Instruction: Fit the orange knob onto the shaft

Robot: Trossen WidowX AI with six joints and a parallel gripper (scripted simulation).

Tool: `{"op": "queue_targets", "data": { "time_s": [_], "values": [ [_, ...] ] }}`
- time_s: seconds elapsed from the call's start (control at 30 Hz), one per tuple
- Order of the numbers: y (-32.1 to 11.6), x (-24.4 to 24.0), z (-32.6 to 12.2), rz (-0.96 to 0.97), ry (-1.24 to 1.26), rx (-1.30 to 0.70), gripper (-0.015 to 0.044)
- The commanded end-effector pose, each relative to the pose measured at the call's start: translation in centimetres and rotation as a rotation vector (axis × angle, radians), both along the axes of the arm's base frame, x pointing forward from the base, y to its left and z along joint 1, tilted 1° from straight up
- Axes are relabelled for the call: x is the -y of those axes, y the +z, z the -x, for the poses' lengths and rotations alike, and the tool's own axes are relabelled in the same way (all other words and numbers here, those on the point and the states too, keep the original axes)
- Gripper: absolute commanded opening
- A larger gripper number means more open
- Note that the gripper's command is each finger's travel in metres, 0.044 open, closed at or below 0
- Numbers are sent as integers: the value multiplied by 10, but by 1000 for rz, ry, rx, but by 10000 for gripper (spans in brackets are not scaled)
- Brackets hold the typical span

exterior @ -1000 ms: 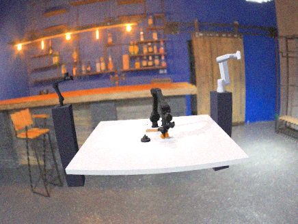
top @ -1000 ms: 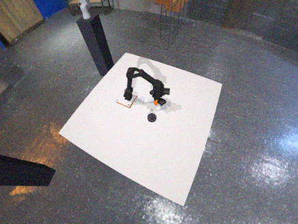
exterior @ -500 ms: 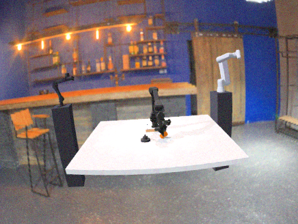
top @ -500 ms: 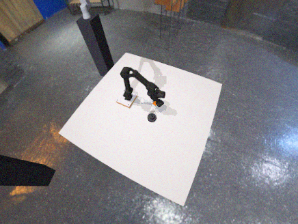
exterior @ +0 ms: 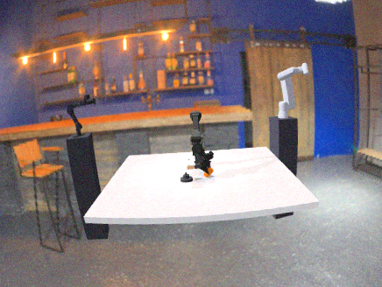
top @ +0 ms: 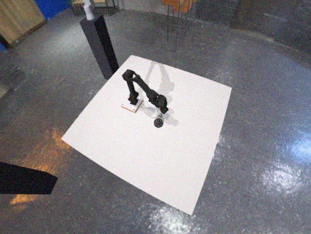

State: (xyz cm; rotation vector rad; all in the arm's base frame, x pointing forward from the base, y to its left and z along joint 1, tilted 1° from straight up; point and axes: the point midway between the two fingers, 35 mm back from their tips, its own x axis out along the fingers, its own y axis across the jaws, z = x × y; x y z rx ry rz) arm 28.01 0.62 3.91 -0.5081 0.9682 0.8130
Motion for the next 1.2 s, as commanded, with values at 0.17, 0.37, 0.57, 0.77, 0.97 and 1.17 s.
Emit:
{"op": "queue_targets", "data": {
  "time_s": [0.17,0.37,0.57,0.77,0.97,1.17],
  "values": [
    [-2,7,6,-113,8,87,180],
    [-4,12,10,-196,11,149,180],
    [-6,16,14,-259,13,196,180],
    [-5,17,12,-247,7,186,260],
    [-5,17,12,-247,7,186,260],
    [-5,17,12,-247,7,186,260]
  ]
}}
